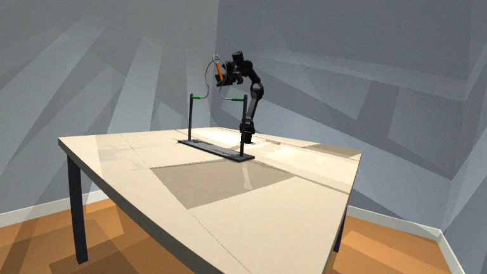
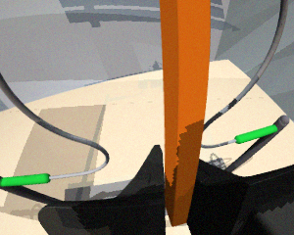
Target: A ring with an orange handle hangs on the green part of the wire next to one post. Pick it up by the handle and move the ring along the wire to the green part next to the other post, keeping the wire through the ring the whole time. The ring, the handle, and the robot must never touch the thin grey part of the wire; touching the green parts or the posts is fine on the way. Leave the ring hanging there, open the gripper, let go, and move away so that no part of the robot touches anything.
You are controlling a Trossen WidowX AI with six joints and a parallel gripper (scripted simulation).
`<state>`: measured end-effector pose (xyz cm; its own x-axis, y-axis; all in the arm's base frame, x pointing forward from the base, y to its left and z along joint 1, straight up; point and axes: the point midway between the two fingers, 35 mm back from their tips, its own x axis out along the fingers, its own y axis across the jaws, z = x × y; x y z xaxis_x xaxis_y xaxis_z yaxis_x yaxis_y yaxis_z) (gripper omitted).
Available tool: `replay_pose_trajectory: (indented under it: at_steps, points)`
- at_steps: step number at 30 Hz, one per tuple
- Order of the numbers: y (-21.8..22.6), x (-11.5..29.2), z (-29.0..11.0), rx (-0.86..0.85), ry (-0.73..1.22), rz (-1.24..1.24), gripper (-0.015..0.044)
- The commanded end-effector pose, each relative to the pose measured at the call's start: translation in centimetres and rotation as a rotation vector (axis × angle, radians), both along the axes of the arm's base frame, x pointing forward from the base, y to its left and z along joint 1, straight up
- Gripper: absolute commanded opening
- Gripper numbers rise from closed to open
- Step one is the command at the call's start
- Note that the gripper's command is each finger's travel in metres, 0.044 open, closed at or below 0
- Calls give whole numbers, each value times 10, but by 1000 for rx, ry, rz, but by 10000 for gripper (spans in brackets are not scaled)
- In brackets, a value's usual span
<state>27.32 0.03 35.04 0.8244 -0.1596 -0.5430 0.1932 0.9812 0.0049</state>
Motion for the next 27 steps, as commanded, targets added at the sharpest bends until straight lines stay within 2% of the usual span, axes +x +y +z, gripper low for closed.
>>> replay_pose_trajectory:
  at_steps: [1,27]
  points:
    - [-1,0,-1,-50,6,2,-150]
    - [-14,-1,1,-381,30,-3,-150]
